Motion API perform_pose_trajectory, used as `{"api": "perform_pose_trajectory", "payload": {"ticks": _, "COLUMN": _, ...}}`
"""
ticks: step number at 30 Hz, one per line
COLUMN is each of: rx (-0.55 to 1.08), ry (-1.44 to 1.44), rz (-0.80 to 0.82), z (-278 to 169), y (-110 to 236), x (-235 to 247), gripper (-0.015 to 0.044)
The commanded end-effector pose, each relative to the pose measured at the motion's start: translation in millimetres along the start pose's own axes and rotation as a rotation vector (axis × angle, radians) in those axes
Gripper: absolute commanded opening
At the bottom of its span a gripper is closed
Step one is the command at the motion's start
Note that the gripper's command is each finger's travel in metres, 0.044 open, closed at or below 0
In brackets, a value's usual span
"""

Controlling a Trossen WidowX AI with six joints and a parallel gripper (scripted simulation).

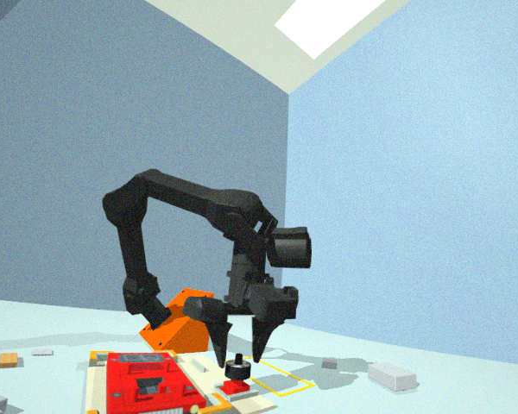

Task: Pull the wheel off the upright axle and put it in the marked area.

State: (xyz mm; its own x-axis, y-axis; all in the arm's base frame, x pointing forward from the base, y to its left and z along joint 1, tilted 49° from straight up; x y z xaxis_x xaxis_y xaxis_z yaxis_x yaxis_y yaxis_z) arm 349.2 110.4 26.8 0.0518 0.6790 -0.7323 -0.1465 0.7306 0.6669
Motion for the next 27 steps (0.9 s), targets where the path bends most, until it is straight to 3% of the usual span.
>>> {"api": "perform_pose_trajectory", "payload": {"ticks": 1, "rx": -0.004, "ry": 0.002, "rz": -0.003, "z": -1.0, "y": -9.6, "x": -1.7, "gripper": 0.0300}}
{"api": "perform_pose_trajectory", "payload": {"ticks": 3, "rx": -0.004, "ry": 0.002, "rz": -0.003, "z": -1.0, "y": -9.6, "x": -1.7, "gripper": 0.0300}}
{"api": "perform_pose_trajectory", "payload": {"ticks": 7, "rx": 0.003, "ry": -0.001, "rz": -0.002, "z": -0.6, "y": -6.5, "x": -1.5, "gripper": 0.0195}}
{"api": "perform_pose_trajectory", "payload": {"ticks": 15, "rx": 0.003, "ry": -0.001, "rz": -0.002, "z": -0.6, "y": -6.5, "x": -1.5, "gripper": 0.0142}}
{"api": "perform_pose_trajectory", "payload": {"ticks": 20, "rx": 0.003, "ry": -0.001, "rz": -0.002, "z": -0.6, "y": -5.7, "x": -1.4, "gripper": 0.0010}}
{"api": "perform_pose_trajectory", "payload": {"ticks": 27, "rx": 0.002, "ry": -0.001, "rz": -0.002, "z": -0.5, "y": -3.4, "x": -1.3, "gripper": 0.0000}}
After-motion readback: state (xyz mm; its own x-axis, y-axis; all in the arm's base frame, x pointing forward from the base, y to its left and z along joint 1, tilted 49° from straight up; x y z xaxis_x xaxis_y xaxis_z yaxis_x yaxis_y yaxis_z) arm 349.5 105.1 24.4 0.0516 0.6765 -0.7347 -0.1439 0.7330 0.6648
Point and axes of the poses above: the point midway between the two fingers, 35 mm back from their tips, its own y axis back along the fingers, its own x axis across the jaws, z = x × y, the point moved 2 cm from there along y, back along the fingers, and after that the axes turned 6 degrees about -y, right-handed, at the moved point
